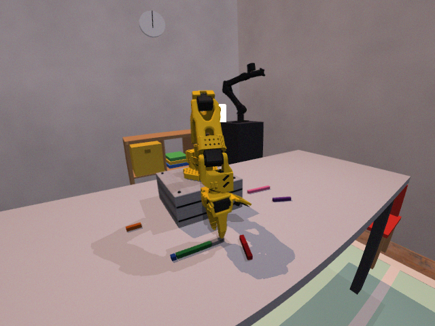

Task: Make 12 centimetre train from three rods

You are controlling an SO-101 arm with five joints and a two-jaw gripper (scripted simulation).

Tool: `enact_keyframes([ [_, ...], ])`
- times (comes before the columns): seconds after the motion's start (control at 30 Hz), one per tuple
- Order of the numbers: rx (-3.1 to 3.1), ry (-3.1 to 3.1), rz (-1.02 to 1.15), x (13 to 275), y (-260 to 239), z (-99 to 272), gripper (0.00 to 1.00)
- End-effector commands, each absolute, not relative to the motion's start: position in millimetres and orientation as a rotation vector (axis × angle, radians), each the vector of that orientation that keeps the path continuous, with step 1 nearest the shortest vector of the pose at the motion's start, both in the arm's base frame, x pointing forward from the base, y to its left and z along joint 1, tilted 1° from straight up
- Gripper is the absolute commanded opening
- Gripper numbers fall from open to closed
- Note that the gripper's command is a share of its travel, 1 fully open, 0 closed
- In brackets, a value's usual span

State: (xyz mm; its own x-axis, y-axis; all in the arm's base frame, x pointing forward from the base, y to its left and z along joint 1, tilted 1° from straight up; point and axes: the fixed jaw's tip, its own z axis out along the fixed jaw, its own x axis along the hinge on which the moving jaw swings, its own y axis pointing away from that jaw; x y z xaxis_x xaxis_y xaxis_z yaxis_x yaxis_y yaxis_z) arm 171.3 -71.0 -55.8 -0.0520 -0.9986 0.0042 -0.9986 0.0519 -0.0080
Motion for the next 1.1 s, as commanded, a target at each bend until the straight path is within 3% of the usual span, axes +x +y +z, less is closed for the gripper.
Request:
enact_keyframes([
  [0.0,-2.161,2.278,-0.006,169.2,-71.1,-48.0,0.17],
  [1.07,-2.161,2.278,-0.006,168.7,-70.7,-29.2,0.17],
])
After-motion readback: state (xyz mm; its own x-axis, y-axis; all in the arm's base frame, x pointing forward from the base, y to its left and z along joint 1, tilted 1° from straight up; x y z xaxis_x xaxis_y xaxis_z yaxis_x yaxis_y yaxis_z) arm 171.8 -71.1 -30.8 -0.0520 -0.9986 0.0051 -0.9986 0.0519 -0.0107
